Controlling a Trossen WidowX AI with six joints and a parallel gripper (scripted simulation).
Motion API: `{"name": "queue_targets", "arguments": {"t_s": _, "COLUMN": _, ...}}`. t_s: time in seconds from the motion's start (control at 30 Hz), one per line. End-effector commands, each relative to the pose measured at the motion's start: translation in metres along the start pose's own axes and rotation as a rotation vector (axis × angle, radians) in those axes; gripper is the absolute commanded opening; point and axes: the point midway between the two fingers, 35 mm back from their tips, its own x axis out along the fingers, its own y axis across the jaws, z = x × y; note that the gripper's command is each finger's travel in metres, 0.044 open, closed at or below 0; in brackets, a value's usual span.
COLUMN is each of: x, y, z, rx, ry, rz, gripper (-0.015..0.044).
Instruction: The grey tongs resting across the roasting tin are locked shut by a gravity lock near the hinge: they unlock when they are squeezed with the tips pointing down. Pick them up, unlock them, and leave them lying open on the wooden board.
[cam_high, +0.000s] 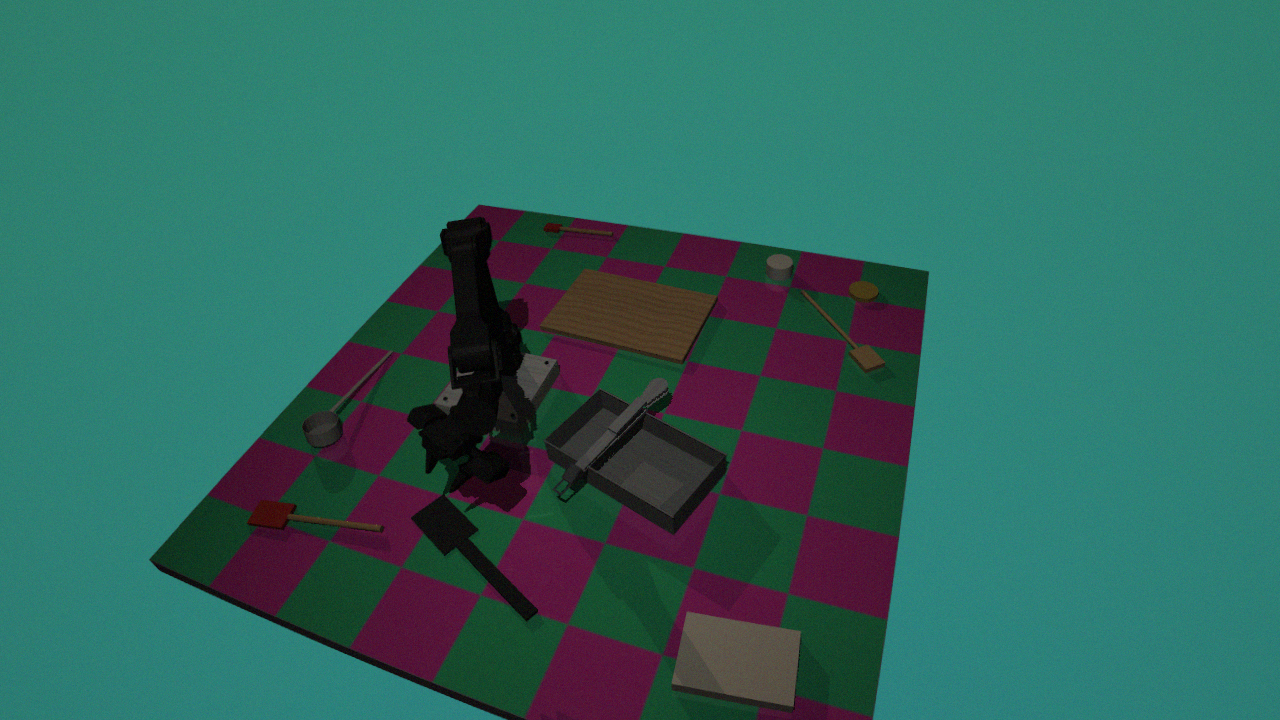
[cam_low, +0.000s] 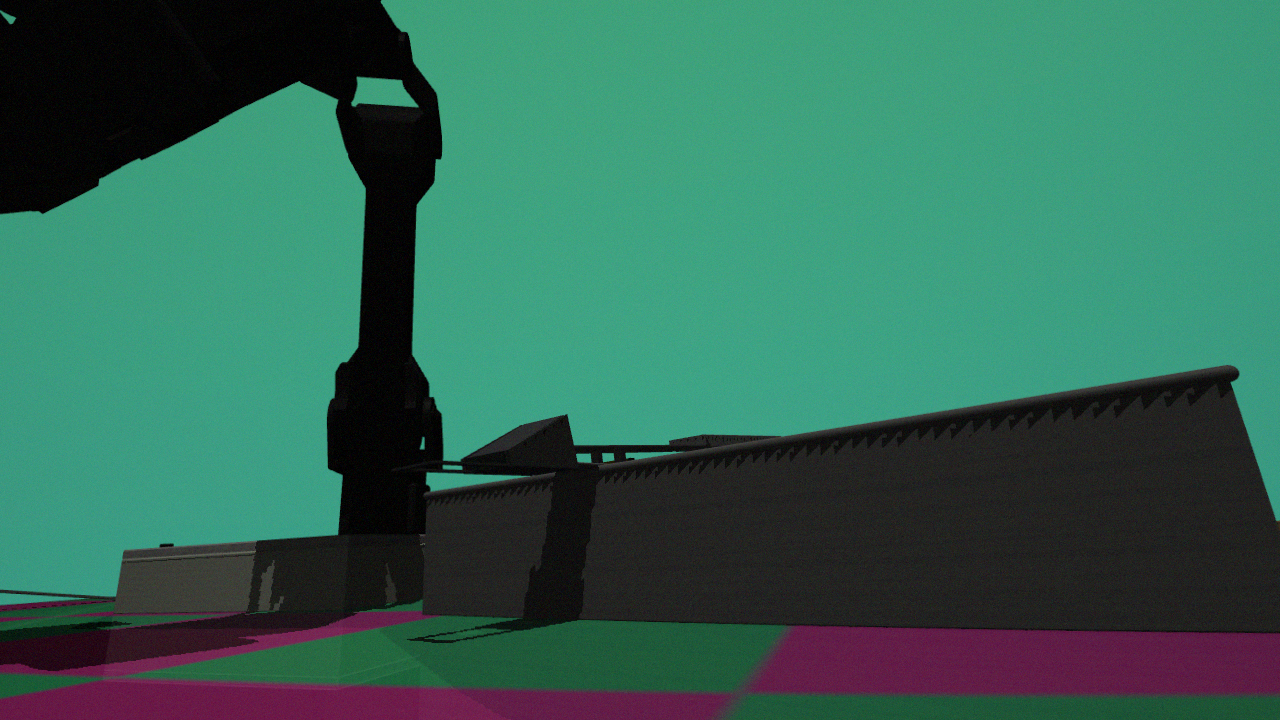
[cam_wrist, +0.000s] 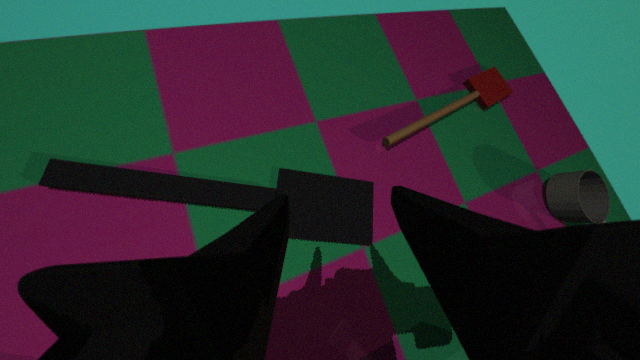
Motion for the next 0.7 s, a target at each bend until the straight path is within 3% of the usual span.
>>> {"name": "queue_targets", "arguments": {"t_s": 0.0, "x": -0.027, "y": 0.060, "z": -0.029, "rx": -0.051, "ry": 0.126, "rz": 0.085, "gripper": 0.0260}}
{"name": "queue_targets", "arguments": {"t_s": 0.2, "x": -0.076, "y": 0.122, "z": -0.087, "rx": -0.122, "ry": 0.328, "rz": 0.110, "gripper": 0.0260}}
{"name": "queue_targets", "arguments": {"t_s": 0.47, "x": -0.145, "y": 0.156, "z": -0.167, "rx": -0.197, "ry": 0.529, "rz": 0.002, "gripper": 0.0260}}
{"name": "queue_targets", "arguments": {"t_s": 0.67, "x": -0.155, "y": 0.158, "z": -0.179, "rx": -0.206, "ry": 0.551, "rz": -0.025, "gripper": 0.0260}}
